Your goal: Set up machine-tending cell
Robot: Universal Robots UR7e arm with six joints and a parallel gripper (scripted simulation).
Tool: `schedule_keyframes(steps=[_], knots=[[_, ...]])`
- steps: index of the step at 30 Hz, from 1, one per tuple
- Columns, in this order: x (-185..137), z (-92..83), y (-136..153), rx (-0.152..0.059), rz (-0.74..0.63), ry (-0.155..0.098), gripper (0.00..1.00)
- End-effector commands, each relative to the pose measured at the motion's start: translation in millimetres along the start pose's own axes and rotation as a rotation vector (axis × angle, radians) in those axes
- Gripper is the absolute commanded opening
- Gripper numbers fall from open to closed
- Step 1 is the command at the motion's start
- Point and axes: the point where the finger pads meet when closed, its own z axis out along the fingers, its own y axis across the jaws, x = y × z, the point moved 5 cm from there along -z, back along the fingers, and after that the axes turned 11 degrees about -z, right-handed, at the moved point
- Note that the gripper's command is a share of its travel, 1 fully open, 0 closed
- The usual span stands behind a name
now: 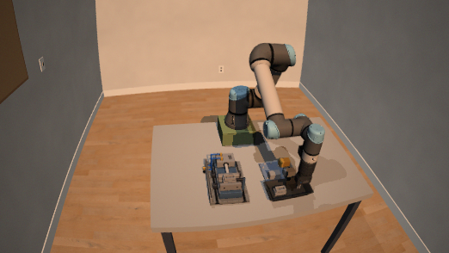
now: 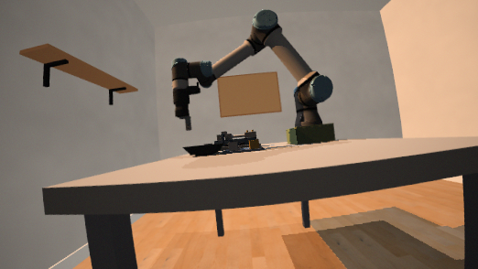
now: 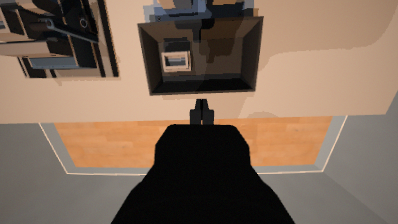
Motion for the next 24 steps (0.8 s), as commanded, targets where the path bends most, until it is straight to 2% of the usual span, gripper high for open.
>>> schedule_keyframes(steps=[1, 14, 24], knots=[[1, 1.3, 1, 0.001, -0.001, 0.002, 0.0], [-1, -8.8, 1, 0.001, -0.001, -0.005, 0.0], [-1, -31.2, 1, 0.001, -0.001, -0.005, 0.0]])
